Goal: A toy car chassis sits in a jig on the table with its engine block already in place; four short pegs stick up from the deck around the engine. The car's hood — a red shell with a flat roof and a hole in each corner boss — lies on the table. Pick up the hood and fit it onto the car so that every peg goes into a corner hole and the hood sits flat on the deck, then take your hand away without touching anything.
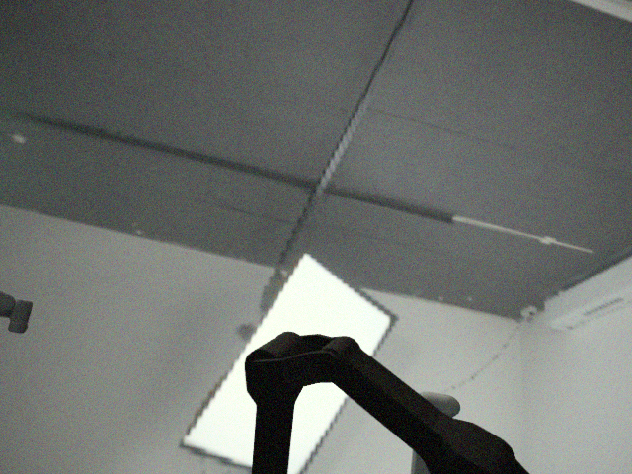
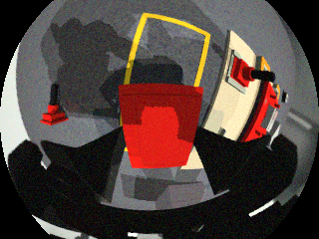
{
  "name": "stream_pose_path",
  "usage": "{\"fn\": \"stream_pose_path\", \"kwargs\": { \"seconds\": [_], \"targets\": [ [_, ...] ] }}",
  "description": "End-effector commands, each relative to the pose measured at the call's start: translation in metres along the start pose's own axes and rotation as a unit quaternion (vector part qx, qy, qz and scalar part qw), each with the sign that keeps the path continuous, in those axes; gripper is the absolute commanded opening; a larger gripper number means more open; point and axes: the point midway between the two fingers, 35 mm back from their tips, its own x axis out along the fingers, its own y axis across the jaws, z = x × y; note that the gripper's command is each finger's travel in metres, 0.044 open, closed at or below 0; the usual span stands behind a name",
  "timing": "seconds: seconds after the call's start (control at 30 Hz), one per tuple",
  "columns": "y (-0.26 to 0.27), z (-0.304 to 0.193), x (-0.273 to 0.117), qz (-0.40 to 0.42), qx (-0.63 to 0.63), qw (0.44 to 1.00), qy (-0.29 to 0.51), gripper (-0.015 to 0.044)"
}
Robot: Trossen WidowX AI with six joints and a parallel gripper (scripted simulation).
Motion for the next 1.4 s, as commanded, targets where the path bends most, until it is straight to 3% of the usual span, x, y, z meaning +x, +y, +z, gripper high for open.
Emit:
{"fn": "stream_pose_path", "kwargs": {
  "seconds": [0.0, 0.53, 0.83, 1.37],
  "targets": [
    [0.001, 0.004, -0.02, 0.007, 0.006, 1.0, -0.008, 0.0],
    [0.001, 0.003, -0.082, 0.008, 0.005, 1.0, -0.008, 0.0],
    [-0.001, 0.002, -0.082, 0.003, 0.001, 1.0, -0.004, 0.0],
    [-0.105, 0.029, -0.091, 0.014, 0.05, 0.999, -0.01, 0.0]
  ]
}}
